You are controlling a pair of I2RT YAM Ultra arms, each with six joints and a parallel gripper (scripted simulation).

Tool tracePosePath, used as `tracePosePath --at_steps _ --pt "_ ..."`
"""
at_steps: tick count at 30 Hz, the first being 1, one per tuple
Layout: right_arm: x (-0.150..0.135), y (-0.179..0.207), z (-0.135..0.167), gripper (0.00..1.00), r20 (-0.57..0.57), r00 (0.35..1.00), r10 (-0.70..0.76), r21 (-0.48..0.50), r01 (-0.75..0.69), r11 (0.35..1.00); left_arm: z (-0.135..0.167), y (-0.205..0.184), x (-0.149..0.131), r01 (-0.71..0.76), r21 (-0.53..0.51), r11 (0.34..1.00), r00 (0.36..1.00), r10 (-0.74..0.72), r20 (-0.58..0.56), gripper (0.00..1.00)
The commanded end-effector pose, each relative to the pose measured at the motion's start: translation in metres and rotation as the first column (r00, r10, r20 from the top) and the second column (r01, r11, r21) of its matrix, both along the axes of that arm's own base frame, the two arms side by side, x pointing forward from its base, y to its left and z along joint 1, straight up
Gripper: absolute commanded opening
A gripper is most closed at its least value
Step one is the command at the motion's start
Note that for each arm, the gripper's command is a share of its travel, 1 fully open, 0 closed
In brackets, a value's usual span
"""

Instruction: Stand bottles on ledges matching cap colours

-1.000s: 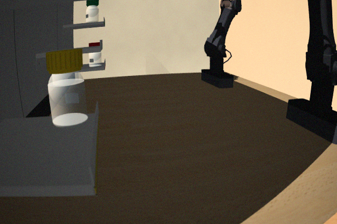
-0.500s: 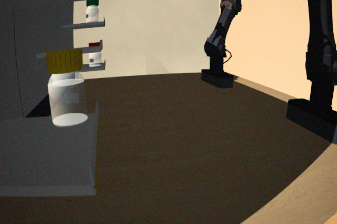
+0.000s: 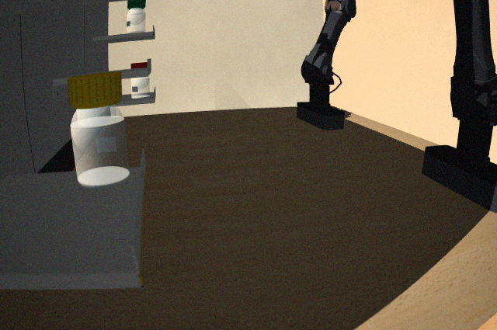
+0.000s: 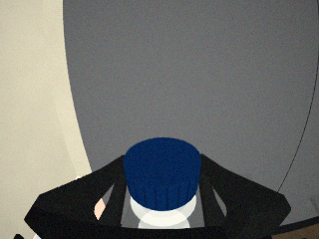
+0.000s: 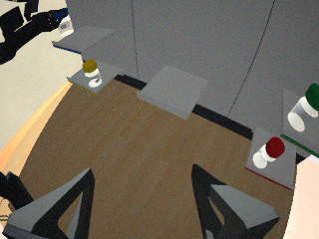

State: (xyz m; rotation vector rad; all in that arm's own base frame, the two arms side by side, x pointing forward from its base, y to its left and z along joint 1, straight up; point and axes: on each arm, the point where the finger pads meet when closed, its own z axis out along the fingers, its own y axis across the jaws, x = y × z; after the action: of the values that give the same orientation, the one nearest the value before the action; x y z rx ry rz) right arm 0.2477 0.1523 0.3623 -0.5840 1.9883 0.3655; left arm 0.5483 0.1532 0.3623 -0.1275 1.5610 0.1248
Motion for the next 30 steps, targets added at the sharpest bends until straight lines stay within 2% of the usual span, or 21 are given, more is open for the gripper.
tracePosePath --at_steps 1,7,26,30 --pt "-0.003 -0.001 0.016 0.87 0.038 0.999 -0.002 0.021 0.001 1.0 0.018 -0.005 -0.002 0.001 0.032 0.999 0.997 -0.003 0.076 0.5" --pt "-0.003 -0.001 0.016 0.87 0.038 0.999 -0.002 0.021 0.001 1.0 0.006 -0.005 0.001 0.0 0.033 0.999 0.997 -0.002 0.078 0.5" --pt "-0.003 -0.001 0.016 0.87 0.038 0.999 -0.002 0.021 0.001 1.0 0.012 -0.005 -0.001 0.0 0.037 0.999 0.995 -0.003 0.096 0.5" --pt "-0.003 -0.001 0.016 0.87 0.038 0.999 -0.002 0.021 0.001 1.0 -0.01 -0.005 -0.001 0.001 0.019 1.0 0.999 -0.002 0.054 0.5"
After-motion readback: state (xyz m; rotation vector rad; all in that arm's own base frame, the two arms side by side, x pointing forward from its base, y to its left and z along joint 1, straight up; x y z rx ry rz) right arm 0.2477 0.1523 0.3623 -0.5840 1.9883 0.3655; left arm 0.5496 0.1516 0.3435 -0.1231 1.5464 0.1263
